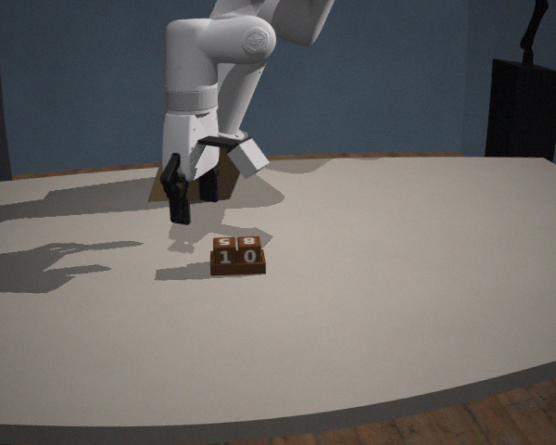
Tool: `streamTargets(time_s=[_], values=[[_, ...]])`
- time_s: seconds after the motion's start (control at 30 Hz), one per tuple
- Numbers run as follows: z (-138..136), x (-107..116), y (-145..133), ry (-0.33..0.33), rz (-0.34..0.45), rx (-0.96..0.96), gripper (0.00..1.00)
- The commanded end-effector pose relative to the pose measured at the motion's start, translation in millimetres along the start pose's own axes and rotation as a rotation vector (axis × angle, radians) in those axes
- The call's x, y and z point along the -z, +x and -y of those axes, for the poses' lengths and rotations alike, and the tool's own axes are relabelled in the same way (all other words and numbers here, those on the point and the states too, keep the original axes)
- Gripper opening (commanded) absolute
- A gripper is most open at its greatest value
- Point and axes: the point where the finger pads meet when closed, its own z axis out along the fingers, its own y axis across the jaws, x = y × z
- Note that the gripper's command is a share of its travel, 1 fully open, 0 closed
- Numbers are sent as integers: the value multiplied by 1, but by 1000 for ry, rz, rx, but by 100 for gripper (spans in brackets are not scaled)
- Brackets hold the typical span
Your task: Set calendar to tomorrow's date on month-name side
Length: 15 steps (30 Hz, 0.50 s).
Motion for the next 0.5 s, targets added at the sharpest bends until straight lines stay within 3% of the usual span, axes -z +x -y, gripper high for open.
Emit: streamTargets(time_s=[0.0, 0.47], values=[[-2, 0, 1, -1, 0, 0, 100], [-2, -22, 1, -1, 0, 0, 100]])
